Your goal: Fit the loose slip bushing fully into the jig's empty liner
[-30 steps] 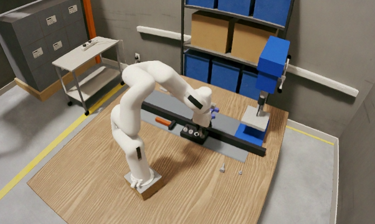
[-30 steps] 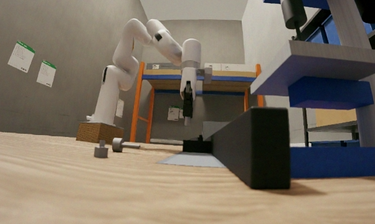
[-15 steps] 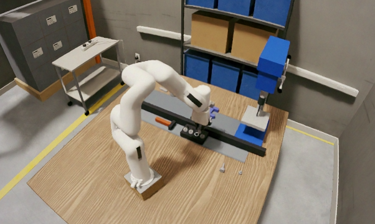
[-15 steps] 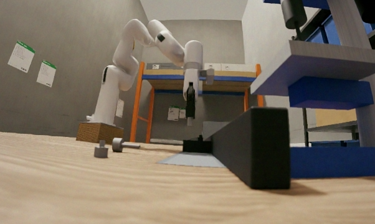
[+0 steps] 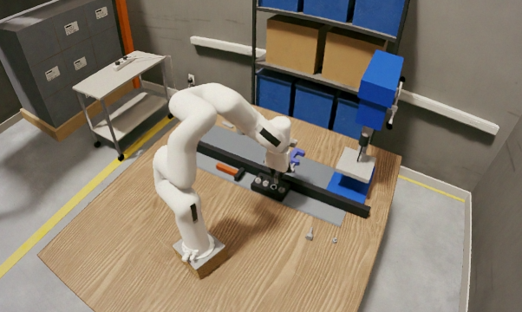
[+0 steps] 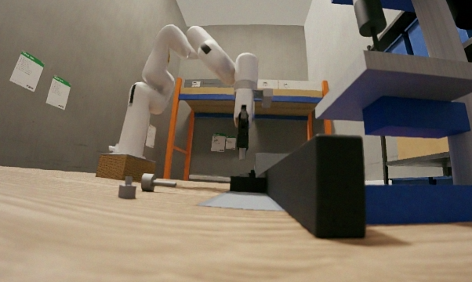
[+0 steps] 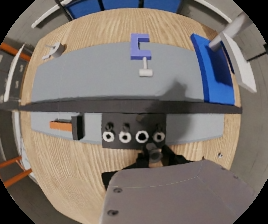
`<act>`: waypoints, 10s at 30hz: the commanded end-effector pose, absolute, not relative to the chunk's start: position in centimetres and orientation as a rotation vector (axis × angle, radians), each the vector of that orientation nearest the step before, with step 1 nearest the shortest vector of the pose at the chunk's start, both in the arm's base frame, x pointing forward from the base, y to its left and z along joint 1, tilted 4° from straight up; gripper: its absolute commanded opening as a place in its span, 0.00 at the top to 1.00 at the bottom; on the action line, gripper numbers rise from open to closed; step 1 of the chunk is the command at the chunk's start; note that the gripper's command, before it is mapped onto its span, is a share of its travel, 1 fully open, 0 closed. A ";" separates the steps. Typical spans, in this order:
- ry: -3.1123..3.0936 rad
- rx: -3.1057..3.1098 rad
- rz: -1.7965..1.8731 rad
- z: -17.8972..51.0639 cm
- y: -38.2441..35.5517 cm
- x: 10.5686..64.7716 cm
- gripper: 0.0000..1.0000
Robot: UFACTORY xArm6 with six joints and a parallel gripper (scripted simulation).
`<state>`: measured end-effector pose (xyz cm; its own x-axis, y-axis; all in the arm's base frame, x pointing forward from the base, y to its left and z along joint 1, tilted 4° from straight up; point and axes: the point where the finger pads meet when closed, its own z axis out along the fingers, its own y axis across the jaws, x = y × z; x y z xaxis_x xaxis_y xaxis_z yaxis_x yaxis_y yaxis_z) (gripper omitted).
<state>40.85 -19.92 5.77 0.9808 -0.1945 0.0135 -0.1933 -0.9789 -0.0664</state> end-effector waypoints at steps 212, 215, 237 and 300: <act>0.300 -3.063 -0.038 1.9 -18.6 42.3 0.74; 0.300 -3.063 -0.038 1.9 -18.6 42.3 0.74; 0.300 -3.063 -0.038 1.7 -18.6 42.3 0.74; 0.300 -3.063 -0.038 1.3 -18.6 42.3 0.74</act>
<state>42.19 -18.52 1.18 0.9808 -0.1947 0.0140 -0.1934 -0.9788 -0.0671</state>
